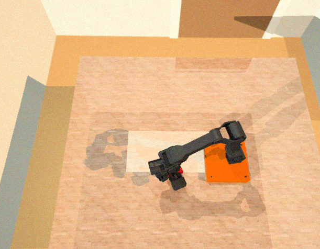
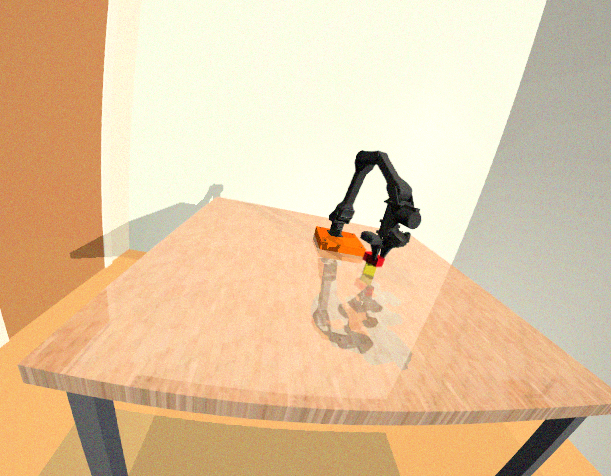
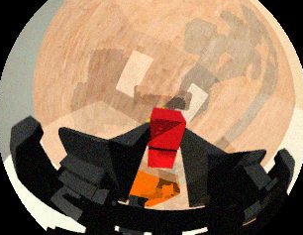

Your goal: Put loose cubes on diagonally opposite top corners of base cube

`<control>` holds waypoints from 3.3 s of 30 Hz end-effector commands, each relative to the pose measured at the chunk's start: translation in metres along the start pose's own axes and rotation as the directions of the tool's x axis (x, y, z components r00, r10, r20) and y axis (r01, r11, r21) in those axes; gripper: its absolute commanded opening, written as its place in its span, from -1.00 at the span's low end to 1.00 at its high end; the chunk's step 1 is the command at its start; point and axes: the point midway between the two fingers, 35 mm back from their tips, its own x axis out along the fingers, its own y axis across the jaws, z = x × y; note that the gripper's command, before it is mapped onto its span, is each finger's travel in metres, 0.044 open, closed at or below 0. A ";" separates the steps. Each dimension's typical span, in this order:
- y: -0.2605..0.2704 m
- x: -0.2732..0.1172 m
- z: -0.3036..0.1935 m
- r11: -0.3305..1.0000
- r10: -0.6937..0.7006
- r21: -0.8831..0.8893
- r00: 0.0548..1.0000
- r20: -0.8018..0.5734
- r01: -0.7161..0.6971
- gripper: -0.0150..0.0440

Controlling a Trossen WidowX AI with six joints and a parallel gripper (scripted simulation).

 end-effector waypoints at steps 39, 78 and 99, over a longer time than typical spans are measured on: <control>0.000 -0.017 0.000 1.000 0.000 0.000 1.000 -0.001 0.000 0.20; 0.000 -0.063 0.000 1.000 0.000 0.000 1.000 -0.001 0.000 0.20; 0.126 -0.065 -0.022 1.000 0.012 0.001 1.000 -0.008 -0.012 0.86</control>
